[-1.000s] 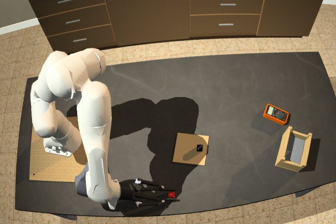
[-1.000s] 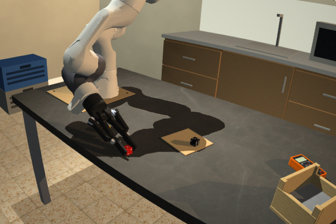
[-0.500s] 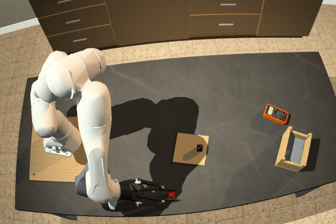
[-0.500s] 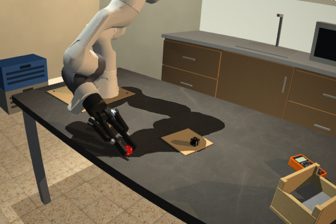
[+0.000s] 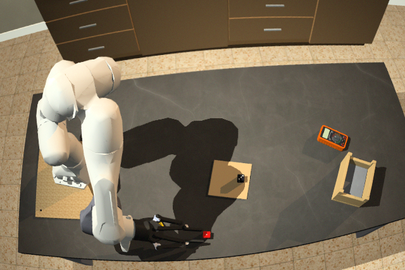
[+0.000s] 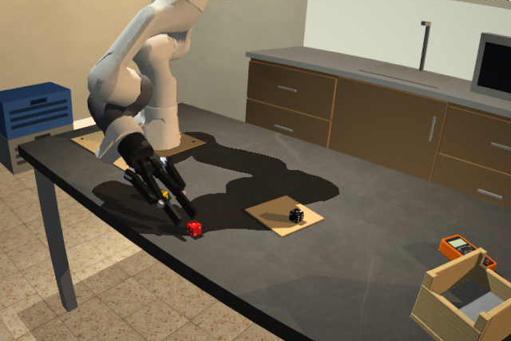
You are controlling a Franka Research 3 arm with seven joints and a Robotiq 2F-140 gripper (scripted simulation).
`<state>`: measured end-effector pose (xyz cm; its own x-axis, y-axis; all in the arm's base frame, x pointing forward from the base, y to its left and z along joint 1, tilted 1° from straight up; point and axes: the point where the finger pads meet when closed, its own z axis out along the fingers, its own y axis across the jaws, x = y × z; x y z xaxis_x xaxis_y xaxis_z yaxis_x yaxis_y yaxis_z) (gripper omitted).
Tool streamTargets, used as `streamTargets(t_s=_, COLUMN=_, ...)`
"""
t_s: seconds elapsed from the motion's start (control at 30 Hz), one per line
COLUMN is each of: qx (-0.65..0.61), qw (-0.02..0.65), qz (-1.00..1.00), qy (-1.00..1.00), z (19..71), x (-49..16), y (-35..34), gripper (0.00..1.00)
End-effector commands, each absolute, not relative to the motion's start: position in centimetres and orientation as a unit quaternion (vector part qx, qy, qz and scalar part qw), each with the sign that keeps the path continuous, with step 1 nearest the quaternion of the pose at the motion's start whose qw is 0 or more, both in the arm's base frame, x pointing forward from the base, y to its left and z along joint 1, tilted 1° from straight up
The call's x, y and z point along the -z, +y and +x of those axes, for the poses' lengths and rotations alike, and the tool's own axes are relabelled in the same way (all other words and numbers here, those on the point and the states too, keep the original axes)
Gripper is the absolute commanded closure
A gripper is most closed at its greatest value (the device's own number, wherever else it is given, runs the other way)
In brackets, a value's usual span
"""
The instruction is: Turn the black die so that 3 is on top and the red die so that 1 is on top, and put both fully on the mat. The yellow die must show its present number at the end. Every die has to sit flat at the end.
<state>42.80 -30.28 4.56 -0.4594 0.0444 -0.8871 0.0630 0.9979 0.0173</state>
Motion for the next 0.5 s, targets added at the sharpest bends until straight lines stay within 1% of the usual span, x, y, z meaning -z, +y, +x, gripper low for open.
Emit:
streamTargets(t_s=0.0, qx=0.009, qw=0.519, qz=0.019, qy=0.855, z=42.03, x=-5.05, y=-29.8, gripper=0.68)
streamTargets(t_s=0.47, qx=0.009, qw=0.519, qz=0.019, qy=0.855, z=41.62, x=-5.99, y=-29.79, gripper=0.68)
